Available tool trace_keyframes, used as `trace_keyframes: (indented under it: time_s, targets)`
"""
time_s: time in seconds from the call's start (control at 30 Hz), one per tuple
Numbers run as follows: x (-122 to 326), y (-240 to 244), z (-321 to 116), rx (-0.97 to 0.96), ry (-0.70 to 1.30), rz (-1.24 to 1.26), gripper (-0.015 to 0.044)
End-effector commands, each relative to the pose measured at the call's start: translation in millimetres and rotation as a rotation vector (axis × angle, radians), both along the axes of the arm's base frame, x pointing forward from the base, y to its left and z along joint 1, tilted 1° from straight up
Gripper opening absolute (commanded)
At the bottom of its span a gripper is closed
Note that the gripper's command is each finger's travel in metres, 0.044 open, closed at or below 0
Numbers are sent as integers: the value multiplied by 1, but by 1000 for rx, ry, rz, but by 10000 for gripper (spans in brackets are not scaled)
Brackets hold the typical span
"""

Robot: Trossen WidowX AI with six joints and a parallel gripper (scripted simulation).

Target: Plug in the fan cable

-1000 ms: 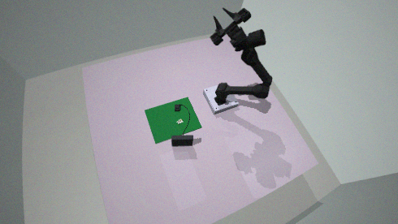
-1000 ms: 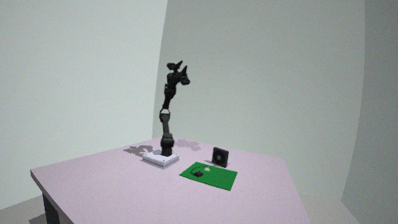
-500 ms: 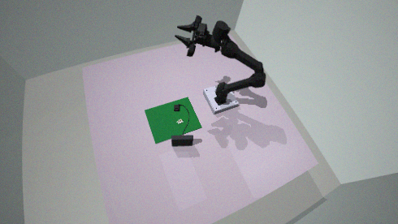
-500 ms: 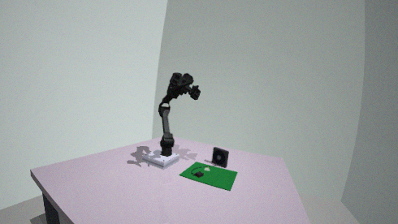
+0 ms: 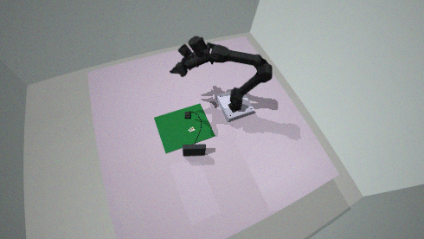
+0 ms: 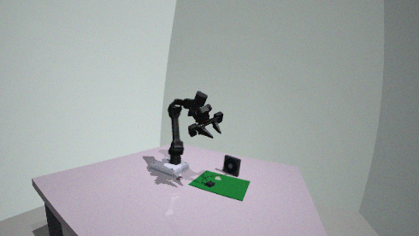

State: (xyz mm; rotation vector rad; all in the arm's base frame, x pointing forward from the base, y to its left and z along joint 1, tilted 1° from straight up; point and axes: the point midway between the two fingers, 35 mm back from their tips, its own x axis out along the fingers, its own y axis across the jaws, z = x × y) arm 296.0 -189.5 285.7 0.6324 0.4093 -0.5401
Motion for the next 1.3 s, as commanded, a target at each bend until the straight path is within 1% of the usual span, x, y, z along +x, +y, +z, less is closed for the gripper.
trace_keyframes:
  time_s: [0.0,0.23,0.43,0.5,0.9,1.0,1.1,1.27]
  targets:
    - [8,20,-75,436,145,-154,210]
    - [-3,54,-151,860,375,-462,210]
    - [-26,88,-200,1106,605,-825,210]
    - [-30,92,-205,1126,631,-874,210]
    - [-30,92,-205,1126,631,-874,210]
    - [-29,92,-220,1126,631,-874,210]
    - [-29,92,-249,1126,631,-874,210]
    - [-29,92,-252,1126,631,-874,210]
